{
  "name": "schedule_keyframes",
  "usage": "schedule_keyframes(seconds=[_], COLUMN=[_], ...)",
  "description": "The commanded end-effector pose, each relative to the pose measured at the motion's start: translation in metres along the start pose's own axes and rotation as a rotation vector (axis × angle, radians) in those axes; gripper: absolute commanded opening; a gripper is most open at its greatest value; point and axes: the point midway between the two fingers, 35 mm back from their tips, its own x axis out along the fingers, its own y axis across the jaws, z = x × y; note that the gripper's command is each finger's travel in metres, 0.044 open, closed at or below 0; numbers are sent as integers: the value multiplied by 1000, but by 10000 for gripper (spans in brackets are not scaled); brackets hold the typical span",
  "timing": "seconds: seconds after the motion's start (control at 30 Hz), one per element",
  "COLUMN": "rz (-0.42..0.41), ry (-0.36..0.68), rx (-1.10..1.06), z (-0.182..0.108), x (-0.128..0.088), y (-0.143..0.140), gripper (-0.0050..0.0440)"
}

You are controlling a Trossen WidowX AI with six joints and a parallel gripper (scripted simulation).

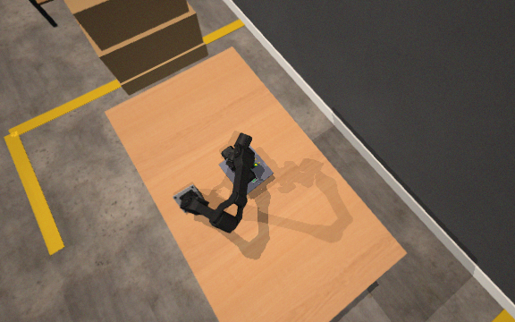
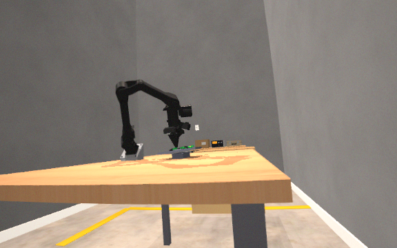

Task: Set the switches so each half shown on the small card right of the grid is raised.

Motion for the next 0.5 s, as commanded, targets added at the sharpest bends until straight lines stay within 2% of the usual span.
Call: schedule_keyframes(seconds=[0.0, 0.47], rz=[-5, -5], ry=[6, 7], rx=[-8, -9], z=[-2, -2], x=[3, 5], y=[-1, 0], gripper=[-50, -50])
